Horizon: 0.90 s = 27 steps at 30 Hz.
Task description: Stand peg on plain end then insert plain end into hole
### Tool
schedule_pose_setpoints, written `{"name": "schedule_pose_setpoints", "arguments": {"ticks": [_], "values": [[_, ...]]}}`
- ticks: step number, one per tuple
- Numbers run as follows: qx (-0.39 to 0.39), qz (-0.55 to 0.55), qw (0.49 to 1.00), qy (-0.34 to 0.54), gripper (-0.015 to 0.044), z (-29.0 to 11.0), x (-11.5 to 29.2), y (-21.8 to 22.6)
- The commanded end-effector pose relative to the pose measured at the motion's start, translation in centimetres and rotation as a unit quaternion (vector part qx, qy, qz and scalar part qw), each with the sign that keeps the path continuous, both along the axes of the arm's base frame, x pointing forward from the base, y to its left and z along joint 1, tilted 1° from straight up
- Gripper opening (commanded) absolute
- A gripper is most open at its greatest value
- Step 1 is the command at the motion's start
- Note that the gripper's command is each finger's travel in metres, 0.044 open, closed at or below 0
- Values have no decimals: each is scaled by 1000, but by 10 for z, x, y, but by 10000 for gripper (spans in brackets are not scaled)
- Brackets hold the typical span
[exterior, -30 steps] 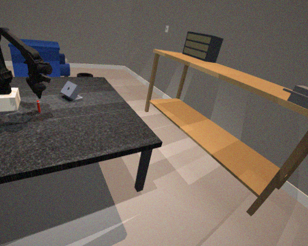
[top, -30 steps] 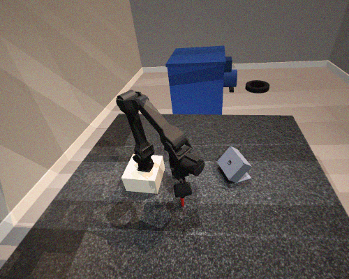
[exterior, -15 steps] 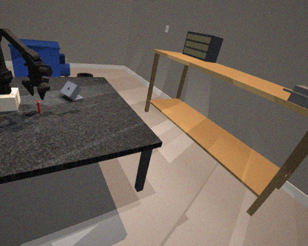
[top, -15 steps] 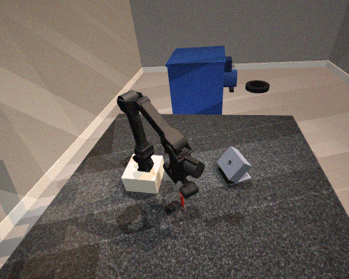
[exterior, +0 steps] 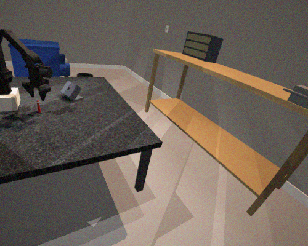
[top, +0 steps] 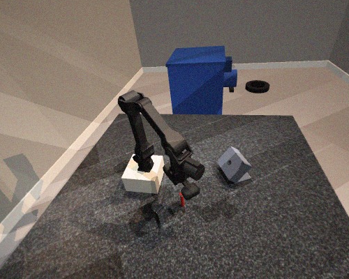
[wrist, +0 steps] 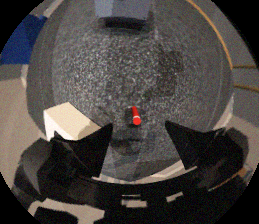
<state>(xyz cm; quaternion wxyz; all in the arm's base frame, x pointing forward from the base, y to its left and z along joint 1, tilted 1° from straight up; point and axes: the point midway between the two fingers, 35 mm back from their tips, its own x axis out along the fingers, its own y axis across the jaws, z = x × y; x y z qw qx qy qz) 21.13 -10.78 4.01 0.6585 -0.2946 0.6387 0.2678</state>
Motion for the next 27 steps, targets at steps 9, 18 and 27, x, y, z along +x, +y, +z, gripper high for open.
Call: {"name": "schedule_pose_setpoints", "arguments": {"ticks": [9, 18, 27], "values": [[0, 3, 1000, 5, 440, -22, 0, -1], [0, 3, 1000, 5, 440, -37, 0, -1], [0, 3, 1000, 5, 440, -51, -1, -1]]}}
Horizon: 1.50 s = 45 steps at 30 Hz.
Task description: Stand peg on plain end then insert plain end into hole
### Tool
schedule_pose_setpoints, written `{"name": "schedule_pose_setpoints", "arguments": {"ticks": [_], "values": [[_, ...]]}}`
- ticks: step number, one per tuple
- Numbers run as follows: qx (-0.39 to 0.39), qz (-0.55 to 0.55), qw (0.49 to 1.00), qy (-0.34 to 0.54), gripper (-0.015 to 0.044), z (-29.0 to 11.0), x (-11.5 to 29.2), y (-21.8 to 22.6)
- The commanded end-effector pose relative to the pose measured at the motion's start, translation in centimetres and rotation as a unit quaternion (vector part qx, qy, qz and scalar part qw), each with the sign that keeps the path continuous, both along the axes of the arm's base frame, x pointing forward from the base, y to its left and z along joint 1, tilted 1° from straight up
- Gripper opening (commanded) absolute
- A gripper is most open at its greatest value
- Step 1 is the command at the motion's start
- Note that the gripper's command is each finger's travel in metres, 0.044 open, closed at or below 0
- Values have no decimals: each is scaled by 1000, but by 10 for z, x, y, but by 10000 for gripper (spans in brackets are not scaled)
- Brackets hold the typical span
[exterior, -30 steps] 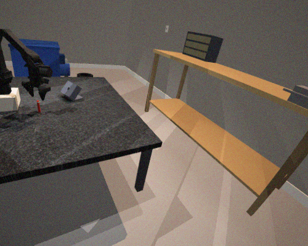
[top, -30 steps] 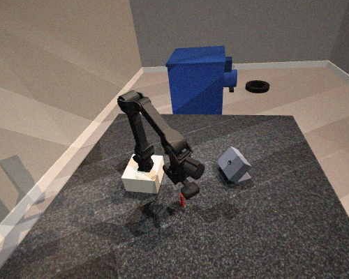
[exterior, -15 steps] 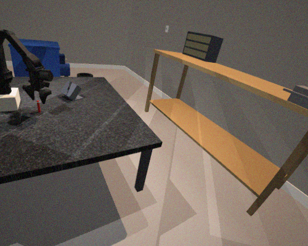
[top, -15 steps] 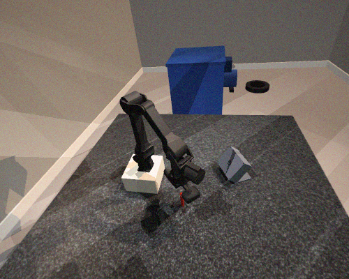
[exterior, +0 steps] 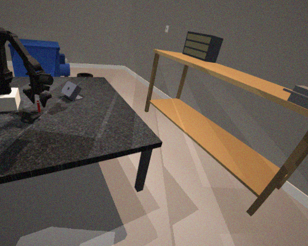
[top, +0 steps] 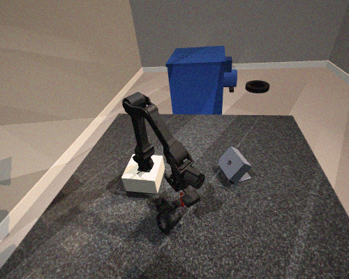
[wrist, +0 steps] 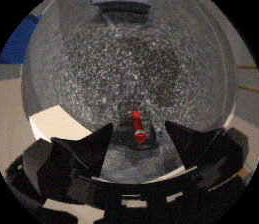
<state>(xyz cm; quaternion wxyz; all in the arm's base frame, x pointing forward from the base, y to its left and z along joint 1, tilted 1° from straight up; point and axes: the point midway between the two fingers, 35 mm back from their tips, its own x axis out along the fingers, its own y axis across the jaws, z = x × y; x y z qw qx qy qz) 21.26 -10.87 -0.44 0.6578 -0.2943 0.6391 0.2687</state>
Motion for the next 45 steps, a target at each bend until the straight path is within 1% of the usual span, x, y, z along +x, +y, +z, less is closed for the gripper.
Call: {"name": "schedule_pose_setpoints", "arguments": {"ticks": [1, 7, 22, 29, 34, 45], "values": [[0, 3, 1000, 4, 440, -8, -2, 0], [0, 3, 1000, 4, 440, -12, -3, 1], [1, 0, 1000, 1, 46, -9, -1, 1], [1, 0, 1000, 1, 0, -9, -1, 1], [1, 0, 1000, 2, 0, -4, -1, 0], [0, 2, 1000, 3, 0, 46, 0, 1]]}}
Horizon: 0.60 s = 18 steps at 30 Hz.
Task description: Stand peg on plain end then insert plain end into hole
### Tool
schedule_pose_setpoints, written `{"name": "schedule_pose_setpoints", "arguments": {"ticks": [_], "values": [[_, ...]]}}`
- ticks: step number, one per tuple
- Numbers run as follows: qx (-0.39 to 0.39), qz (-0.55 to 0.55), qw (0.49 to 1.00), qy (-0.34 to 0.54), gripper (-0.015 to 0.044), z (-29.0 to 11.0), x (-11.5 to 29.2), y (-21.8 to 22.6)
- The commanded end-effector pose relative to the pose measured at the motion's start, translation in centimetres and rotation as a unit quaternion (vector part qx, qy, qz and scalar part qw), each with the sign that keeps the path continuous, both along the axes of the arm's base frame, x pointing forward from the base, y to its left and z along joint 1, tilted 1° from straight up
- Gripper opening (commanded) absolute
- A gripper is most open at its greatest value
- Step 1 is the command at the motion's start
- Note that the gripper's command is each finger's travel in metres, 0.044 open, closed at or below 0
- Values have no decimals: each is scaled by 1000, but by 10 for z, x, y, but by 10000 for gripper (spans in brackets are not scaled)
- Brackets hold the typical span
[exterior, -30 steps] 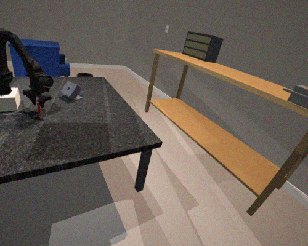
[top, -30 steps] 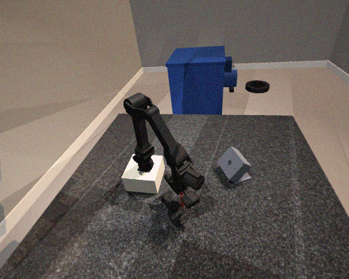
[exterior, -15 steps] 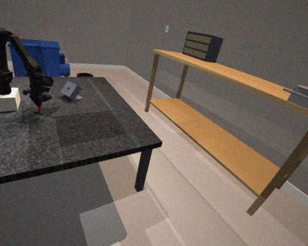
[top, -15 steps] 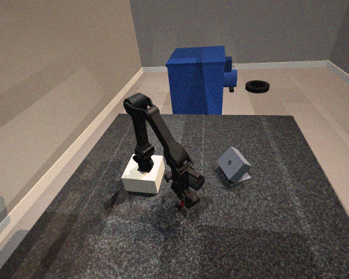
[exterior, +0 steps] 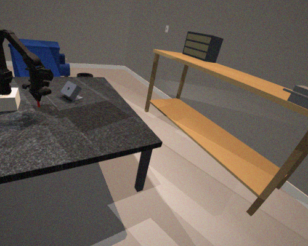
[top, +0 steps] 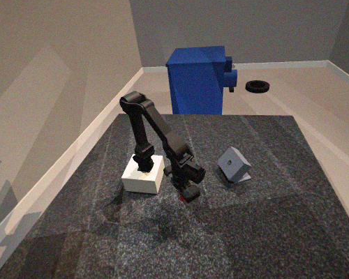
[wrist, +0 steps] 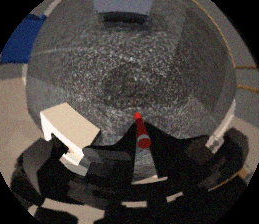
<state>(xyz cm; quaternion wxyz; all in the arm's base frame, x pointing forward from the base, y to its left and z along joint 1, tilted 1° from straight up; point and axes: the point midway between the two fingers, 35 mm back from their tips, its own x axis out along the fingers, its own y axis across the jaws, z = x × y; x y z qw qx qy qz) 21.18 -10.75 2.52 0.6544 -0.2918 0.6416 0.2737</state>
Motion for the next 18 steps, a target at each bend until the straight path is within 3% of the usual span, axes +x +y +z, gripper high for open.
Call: {"name": "schedule_pose_setpoints", "arguments": {"ticks": [1, 6, 18], "values": [[-3, 0, 1000, -3, 0, 21, 1, 0], [-3, 1, 1000, -2, 0, 41, -1, 1], [-2, 51, 998, -40, 0, 40, 11, 12]]}}
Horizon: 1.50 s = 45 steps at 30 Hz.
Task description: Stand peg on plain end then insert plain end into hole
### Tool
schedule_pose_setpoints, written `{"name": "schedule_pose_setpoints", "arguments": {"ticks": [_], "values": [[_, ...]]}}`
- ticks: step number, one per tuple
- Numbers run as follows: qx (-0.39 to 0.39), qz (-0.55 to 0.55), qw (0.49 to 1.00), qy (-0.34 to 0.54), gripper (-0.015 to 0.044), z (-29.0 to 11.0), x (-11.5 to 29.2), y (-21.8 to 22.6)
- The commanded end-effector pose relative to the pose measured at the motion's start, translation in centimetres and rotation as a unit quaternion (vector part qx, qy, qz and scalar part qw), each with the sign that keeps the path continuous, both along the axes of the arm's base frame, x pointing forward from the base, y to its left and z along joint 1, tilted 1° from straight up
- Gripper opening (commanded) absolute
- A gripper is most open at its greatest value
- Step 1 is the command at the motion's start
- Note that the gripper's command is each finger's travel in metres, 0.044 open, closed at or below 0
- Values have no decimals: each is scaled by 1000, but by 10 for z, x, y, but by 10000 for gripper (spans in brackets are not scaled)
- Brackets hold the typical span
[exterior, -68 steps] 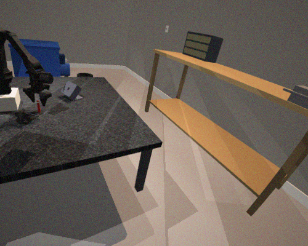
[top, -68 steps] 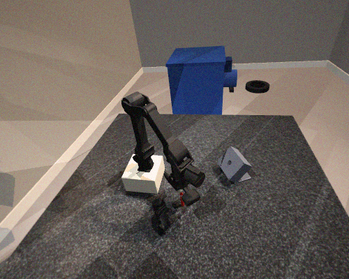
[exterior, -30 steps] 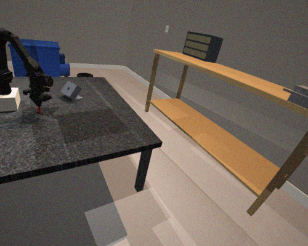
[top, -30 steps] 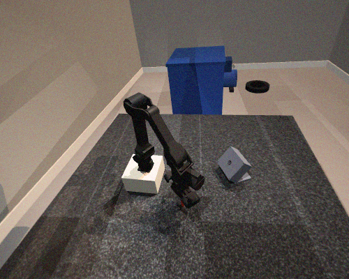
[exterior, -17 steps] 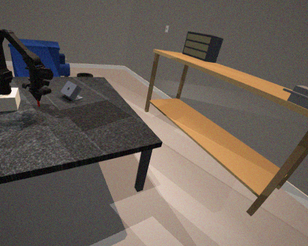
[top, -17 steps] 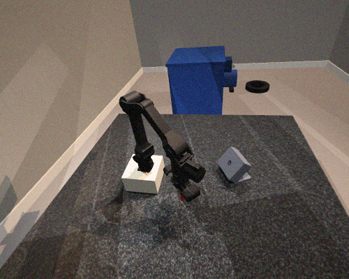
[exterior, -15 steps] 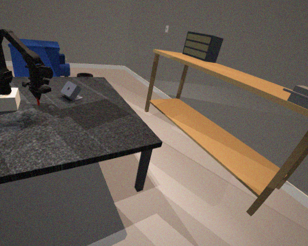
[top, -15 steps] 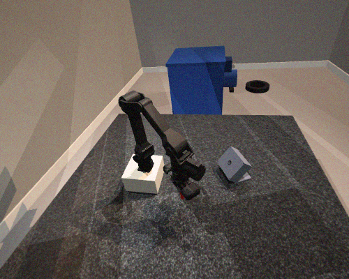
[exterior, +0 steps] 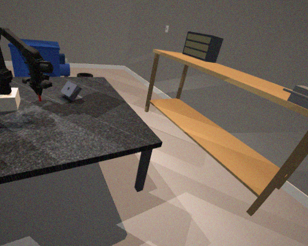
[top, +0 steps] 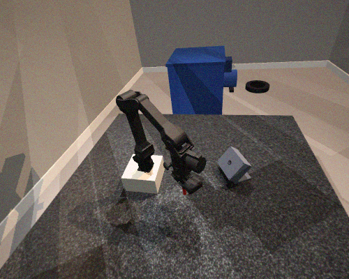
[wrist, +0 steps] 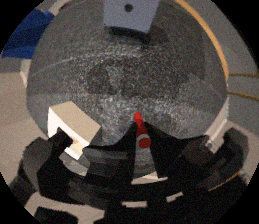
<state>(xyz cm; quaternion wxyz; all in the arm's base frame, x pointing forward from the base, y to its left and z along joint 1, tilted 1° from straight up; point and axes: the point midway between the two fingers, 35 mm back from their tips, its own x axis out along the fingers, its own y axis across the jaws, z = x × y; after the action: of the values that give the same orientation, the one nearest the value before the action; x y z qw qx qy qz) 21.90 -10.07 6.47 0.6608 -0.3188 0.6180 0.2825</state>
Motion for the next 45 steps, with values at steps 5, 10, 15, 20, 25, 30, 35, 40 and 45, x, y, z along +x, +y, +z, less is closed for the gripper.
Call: {"name": "schedule_pose_setpoints", "arguments": {"ticks": [5, 10, 15, 20, 25, 30, 35, 40, 45], "values": [[2, 57, 998, -41, 0, 0, 12, 13], [1, 91, 994, -67, 0, 0, 19, 21], [1, 126, 988, -92, 0, 0, 26, 29], [-1, 161, 980, -118, 0, 1, 33, 37], [-3, 196, 970, -143, 0, 2, 39, 46], [-5, 231, 958, -168, 0, 4, 45, 55], [-8, 265, 945, -193, 0, 6, 50, 64], [-11, 299, 929, -218, 0, 8, 55, 74], [-15, 333, 911, -243, 0, 11, 59, 84]]}}
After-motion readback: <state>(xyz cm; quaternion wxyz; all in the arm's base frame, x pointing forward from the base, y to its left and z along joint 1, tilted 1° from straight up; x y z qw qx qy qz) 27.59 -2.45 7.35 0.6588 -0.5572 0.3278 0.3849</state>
